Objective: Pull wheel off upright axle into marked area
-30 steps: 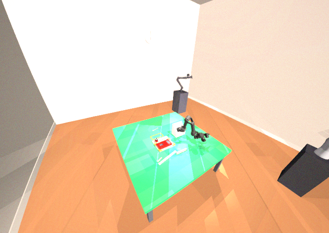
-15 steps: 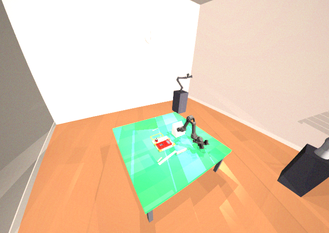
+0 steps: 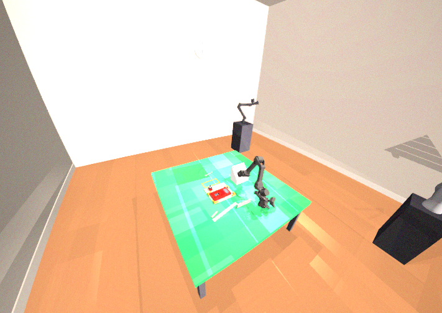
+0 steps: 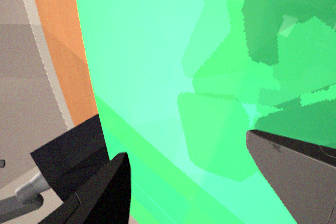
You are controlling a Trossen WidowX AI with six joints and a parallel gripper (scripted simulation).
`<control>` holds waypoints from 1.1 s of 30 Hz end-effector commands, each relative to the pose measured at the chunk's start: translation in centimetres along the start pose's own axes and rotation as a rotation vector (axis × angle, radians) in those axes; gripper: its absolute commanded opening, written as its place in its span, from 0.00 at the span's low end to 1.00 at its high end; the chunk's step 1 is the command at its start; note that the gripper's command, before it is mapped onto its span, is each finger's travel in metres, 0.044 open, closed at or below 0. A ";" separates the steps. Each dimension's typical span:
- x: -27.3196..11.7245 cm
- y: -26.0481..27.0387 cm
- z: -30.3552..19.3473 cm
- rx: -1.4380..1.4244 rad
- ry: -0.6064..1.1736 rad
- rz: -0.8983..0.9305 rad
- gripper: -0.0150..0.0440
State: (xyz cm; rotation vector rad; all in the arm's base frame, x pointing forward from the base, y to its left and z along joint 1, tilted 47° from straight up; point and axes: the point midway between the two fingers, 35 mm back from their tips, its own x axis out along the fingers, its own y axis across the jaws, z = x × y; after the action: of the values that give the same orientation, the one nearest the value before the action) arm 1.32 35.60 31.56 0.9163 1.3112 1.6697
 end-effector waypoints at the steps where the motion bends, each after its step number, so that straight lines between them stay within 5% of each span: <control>1: -1.7 -0.6 5.1 -0.047 -0.152 -0.066 0.76; 19: -13.5 -7.7 19.2 0.048 -0.549 -0.414 0.76; 33: -28.1 -17.2 24.1 0.437 -0.789 -0.656 0.76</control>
State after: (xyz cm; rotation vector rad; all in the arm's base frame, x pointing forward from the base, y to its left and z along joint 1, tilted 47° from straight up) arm 34.48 25.38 20.61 1.0338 1.1645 0.5931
